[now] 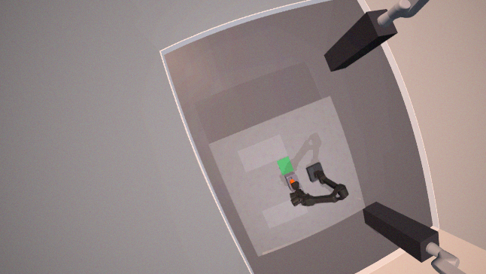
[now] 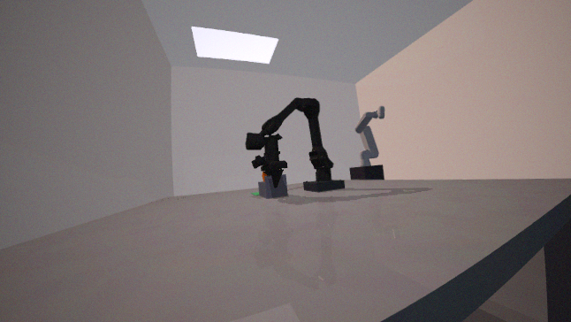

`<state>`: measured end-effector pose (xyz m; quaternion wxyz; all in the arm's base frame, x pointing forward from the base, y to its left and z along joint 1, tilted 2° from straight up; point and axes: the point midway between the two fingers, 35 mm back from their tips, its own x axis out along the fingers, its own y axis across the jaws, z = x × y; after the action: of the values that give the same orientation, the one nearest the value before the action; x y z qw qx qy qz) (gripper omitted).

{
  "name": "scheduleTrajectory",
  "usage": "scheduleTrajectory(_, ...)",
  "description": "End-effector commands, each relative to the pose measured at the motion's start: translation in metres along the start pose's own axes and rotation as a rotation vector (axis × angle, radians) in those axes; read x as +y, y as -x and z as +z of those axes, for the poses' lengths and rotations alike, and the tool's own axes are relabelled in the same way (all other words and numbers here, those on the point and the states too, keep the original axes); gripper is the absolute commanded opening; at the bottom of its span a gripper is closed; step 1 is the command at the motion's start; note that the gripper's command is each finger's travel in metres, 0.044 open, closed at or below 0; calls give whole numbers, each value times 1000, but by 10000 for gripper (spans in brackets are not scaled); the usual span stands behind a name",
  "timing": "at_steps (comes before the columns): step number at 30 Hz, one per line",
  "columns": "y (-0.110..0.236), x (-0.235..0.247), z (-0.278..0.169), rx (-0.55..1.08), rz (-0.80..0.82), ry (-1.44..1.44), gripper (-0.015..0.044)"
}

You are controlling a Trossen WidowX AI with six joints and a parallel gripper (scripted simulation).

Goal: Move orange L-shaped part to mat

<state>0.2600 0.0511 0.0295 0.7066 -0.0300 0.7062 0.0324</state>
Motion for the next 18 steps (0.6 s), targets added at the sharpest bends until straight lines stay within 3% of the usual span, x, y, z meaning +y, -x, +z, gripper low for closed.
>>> scheduleTrajectory(1, -5, -1, -4, 17, -6, -5, 180)
scheduleTrajectory(18, -2, 0, -1, 7, -1, 0, 180)
